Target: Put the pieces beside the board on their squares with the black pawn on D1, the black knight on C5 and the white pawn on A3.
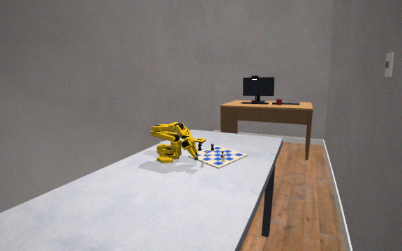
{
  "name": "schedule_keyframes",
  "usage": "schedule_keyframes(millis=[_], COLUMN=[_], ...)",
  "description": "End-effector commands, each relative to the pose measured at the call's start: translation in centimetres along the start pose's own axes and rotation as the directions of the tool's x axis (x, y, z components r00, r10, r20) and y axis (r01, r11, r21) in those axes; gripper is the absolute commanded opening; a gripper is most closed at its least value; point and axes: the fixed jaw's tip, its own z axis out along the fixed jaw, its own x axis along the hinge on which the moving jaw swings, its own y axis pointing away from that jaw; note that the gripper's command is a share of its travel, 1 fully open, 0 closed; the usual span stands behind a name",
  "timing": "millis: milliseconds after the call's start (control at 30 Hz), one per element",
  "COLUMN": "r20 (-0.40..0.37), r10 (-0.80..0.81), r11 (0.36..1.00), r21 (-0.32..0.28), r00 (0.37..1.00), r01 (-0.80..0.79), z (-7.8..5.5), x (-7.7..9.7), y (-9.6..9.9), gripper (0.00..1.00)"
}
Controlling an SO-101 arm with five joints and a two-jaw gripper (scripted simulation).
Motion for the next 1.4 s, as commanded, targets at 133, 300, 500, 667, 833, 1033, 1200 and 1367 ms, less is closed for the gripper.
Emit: schedule_keyframes(millis=[133, 300, 500, 667, 833, 1033, 1200, 1367], r20=[0.002, 0.002, 0.002, 0.002, 0.002, 0.004, 0.009, 0.02], r10=[0.0, 0.0, 0.0, 0.0, -0.007, -0.046, -0.116, -0.194], r11=[1.0, 1.0, 1.0, 1.0, 1.0, 0.999, 0.991, 0.974], r21=[0.004, 0.004, 0.004, 0.004, 0.0, -0.024, -0.067, -0.116], r00=[1.0, 1.0, 1.0, 1.0, 1.0, 0.999, 0.993, 0.981], r01=[0.0, 0.0, 0.0, 0.0, 0.007, 0.046, 0.116, 0.195], z=[-1.2, -1.5, -1.7, -1.7, -1.7, -1.3, -0.6, 0.4], x=[-0.7, -0.8, -0.9, -1.0, -1.1, -1.7, -2.9, -4.8], y=[-0.1, -0.1, -0.1, -0.1, 0.0, 0.6, 2.1, 4.1], gripper=[0.0, 0.0, 0.0, 0.0, 0.0, 0.0, 0.0, 0.0])
